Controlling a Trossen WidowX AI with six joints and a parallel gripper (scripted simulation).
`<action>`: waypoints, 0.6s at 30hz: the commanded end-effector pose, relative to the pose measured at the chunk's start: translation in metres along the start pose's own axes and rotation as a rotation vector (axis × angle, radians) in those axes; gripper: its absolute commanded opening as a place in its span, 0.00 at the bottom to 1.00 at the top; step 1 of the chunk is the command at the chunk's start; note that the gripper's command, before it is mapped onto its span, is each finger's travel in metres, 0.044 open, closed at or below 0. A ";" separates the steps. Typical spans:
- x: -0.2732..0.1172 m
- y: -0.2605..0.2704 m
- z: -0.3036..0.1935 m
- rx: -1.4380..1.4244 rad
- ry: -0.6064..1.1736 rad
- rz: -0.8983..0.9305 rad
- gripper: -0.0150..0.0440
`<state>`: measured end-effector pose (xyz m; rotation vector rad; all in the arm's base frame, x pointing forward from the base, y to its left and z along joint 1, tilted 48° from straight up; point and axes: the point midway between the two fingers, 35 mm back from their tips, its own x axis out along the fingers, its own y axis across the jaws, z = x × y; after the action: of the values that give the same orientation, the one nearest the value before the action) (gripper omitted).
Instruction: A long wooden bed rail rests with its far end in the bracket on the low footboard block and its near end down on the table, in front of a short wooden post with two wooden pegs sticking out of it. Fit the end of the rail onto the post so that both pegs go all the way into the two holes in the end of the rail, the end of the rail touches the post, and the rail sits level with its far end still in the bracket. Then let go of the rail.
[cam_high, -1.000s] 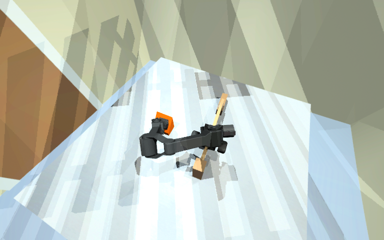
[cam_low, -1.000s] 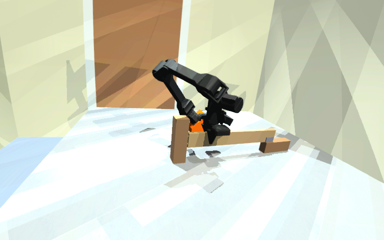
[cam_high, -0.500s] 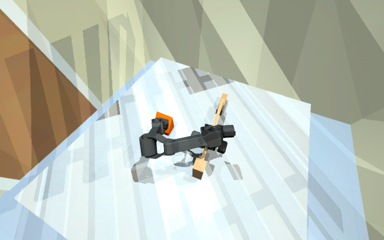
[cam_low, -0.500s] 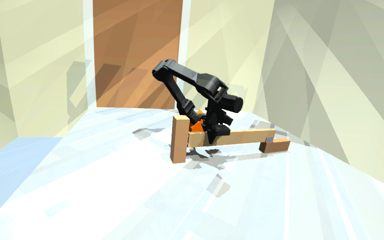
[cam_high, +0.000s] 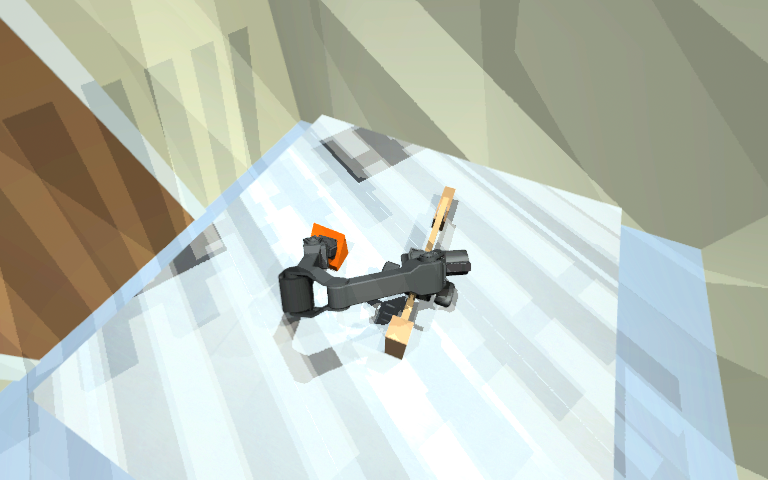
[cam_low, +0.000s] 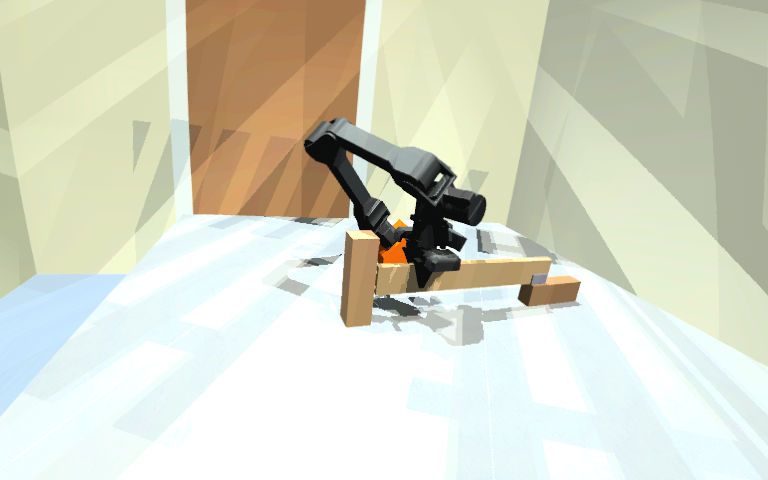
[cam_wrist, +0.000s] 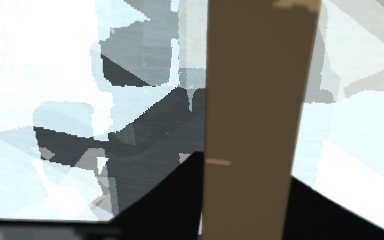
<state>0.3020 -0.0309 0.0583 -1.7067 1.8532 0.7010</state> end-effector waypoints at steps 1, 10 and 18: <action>-0.003 -0.001 0.001 -0.002 0.006 -0.007 0.25; -0.003 -0.001 0.003 -0.002 0.006 -0.007 0.25; -0.002 -0.001 0.003 -0.002 0.006 -0.007 0.25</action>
<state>0.3021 -0.0295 0.0573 -1.7101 1.8578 0.7019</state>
